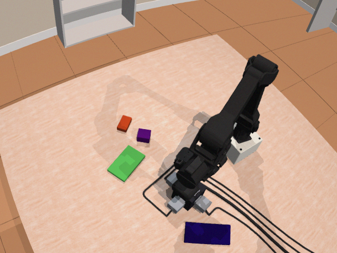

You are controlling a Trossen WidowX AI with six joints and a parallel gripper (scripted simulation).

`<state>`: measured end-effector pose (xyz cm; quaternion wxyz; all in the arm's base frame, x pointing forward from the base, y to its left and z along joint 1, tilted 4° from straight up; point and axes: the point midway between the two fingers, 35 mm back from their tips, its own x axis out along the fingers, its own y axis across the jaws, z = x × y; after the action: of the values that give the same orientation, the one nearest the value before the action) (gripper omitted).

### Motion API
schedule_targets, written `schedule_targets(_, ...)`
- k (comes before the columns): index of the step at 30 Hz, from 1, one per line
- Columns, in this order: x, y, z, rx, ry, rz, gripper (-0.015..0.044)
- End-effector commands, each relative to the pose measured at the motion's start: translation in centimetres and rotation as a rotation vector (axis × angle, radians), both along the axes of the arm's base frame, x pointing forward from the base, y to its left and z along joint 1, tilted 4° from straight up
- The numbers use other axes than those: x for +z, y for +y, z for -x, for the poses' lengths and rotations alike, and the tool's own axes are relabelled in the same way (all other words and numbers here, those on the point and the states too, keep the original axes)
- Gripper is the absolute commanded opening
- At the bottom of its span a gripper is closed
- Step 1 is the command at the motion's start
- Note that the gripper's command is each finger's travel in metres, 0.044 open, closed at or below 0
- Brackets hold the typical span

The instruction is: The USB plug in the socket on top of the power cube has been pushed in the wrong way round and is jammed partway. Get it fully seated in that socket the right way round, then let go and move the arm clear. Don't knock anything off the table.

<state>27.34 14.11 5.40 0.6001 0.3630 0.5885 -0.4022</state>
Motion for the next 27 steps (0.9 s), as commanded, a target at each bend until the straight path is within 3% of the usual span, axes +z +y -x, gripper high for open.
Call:
schedule_targets(1,0.04,0.01,-0.02,0.0,-0.001,0.0,0.0151)
schedule_targets(7,0.04,0.01,-0.02,0.0,-0.001,0.0,0.0)
schedule_targets(27,0.09,0.01,-0.02,0.0,-0.001,0.0,0.0)
